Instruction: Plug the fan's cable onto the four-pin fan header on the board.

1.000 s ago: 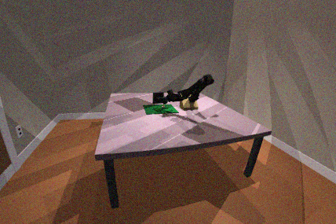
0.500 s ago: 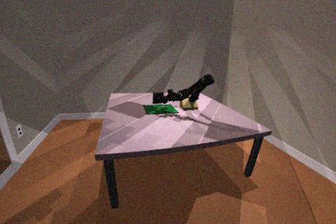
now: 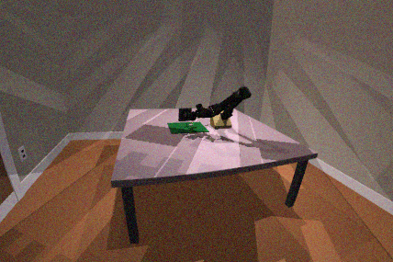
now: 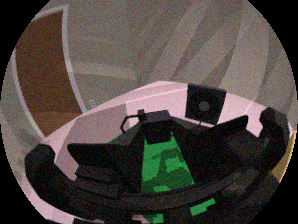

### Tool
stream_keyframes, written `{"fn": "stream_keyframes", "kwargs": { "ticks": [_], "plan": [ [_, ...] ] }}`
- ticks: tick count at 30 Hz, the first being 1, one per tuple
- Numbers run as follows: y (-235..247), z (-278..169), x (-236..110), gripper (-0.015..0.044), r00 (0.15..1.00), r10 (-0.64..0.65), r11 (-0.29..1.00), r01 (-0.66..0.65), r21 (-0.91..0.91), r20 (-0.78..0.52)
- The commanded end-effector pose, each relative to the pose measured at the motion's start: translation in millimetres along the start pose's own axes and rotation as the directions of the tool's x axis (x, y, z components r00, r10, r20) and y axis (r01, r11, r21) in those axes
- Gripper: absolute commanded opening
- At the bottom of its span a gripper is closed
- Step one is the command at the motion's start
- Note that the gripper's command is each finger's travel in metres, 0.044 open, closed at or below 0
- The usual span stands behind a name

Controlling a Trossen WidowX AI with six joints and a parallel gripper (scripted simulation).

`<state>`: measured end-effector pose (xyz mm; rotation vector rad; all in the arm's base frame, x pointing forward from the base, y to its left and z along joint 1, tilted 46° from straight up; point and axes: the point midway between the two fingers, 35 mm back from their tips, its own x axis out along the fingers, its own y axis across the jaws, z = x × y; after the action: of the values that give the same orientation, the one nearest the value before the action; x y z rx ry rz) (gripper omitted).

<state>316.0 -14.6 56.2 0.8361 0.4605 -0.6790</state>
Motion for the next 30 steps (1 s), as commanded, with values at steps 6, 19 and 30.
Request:
{"fn": "stream_keyframes", "kwargs": {
  "ticks": [6, 19, 30],
  "plan": [
    [1.7, -6.7, 2.1, 0.0, 1.0, 0.001, 1.0, -0.001, 0.004, 0.003],
    [2.1, -18.7, 4.5, 0.0, 1.0, 0.001, 1.0, -0.001, 0.005, 0.003],
    [2.2, -28.5, 6.4, 0.0, 1.0, 0.0, 1.0, 0.0, 0.005, 0.002]
  ]
}}
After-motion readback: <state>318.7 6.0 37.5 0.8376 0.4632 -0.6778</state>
